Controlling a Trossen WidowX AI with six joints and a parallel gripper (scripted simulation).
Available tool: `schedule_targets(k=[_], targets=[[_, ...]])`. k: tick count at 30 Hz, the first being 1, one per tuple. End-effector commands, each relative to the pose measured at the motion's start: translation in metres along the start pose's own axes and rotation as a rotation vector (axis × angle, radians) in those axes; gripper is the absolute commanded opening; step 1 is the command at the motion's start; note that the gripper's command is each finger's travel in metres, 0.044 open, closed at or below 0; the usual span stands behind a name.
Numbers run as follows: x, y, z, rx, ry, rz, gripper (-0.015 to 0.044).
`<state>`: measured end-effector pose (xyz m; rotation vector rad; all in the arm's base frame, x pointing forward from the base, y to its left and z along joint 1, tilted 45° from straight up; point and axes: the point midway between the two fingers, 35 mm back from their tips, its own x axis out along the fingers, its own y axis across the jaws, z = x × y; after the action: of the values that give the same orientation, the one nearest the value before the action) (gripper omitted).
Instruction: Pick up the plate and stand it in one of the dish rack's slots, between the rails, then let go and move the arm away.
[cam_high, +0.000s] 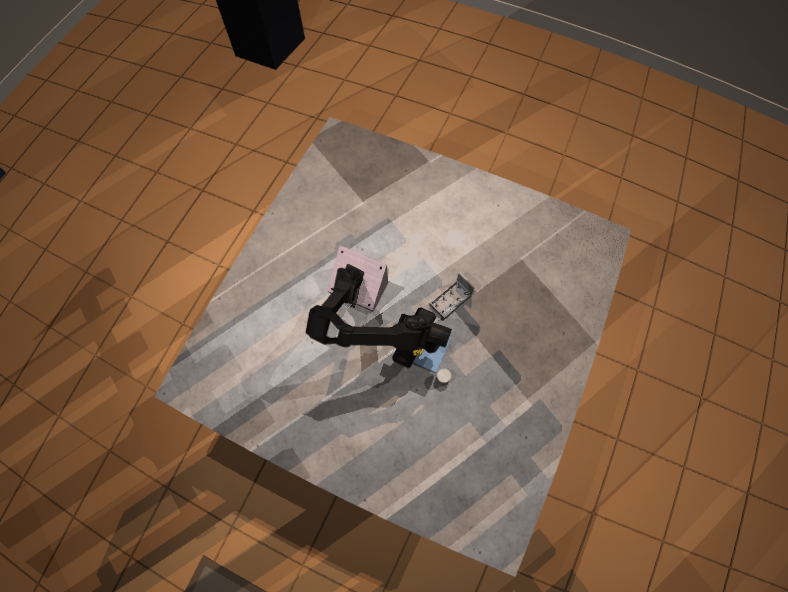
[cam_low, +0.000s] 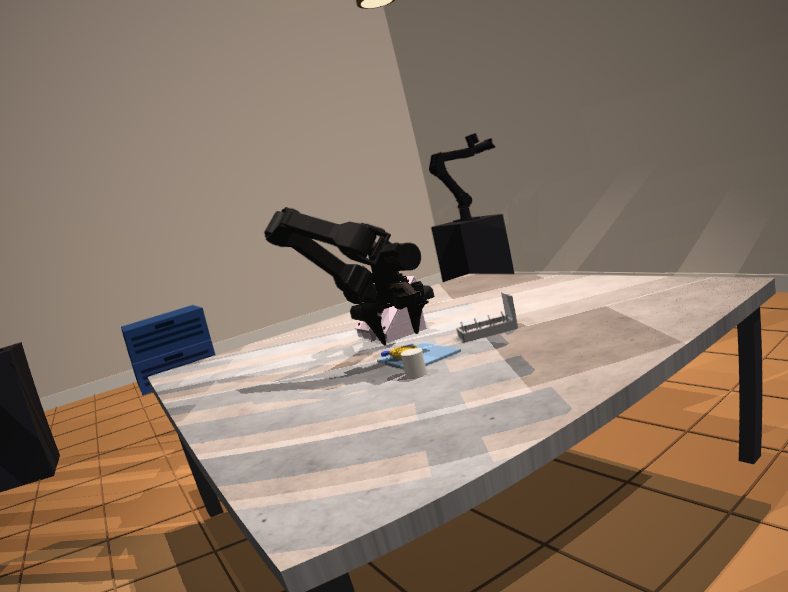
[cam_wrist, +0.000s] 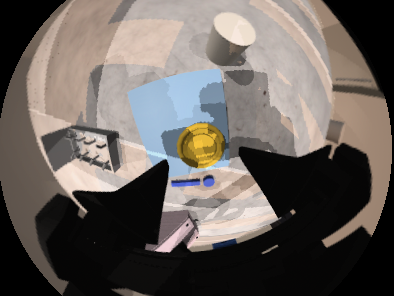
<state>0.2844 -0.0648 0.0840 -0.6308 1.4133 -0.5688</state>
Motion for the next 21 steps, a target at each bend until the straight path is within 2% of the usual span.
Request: schedule_targets(k=[1,21], targets=[[0.008,0.001,0.0,-0.01,0.003,-0.004,0.04],[0.038,-0.001,-0.001,-0.01,0.003,-0.009,0.04]])
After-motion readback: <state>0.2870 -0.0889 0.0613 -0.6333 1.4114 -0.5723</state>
